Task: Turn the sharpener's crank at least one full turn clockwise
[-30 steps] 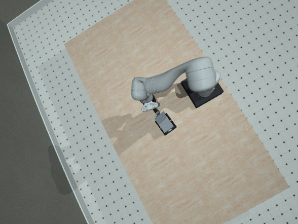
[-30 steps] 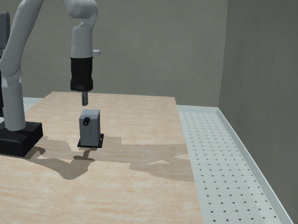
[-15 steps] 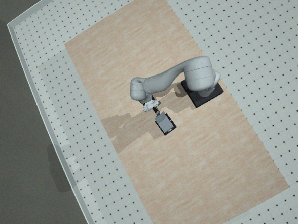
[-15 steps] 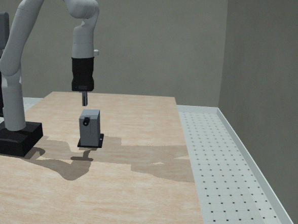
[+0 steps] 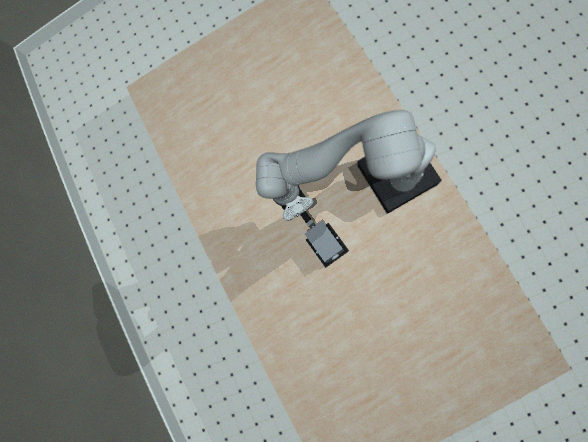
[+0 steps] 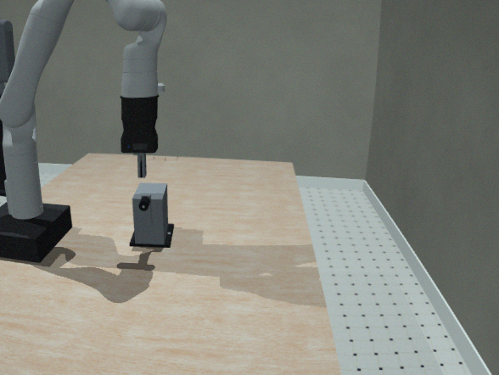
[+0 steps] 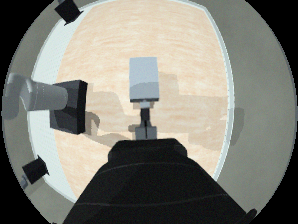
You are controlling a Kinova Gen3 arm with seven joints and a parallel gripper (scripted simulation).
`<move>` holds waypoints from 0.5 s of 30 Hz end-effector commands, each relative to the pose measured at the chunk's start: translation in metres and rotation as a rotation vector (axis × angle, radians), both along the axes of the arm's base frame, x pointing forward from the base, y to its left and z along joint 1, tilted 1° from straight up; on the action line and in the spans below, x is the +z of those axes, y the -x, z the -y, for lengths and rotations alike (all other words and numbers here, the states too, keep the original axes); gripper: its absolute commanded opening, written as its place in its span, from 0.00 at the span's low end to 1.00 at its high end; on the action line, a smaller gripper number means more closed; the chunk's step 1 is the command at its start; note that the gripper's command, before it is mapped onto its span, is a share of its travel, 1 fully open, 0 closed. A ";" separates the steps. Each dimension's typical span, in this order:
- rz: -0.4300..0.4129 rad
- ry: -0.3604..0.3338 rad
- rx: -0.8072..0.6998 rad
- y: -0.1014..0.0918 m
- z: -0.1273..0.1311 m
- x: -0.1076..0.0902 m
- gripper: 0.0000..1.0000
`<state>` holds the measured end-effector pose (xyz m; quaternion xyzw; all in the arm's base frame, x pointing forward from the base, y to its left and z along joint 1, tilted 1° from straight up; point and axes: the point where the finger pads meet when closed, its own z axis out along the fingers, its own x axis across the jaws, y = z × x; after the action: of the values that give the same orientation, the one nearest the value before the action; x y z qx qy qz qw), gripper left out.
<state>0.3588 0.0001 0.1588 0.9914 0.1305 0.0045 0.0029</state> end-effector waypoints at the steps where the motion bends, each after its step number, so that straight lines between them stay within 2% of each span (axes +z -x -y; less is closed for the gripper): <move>1: 0.001 0.000 0.001 0.000 0.000 0.000 0.00; 8: 0.001 0.000 0.003 0.000 0.000 0.000 0.00; 9: 0.001 0.000 0.003 0.000 0.000 0.000 0.97; 15: 0.001 0.000 0.003 0.000 0.000 0.000 0.97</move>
<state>0.3589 -0.0003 0.1588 0.9913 0.1319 0.0045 0.0030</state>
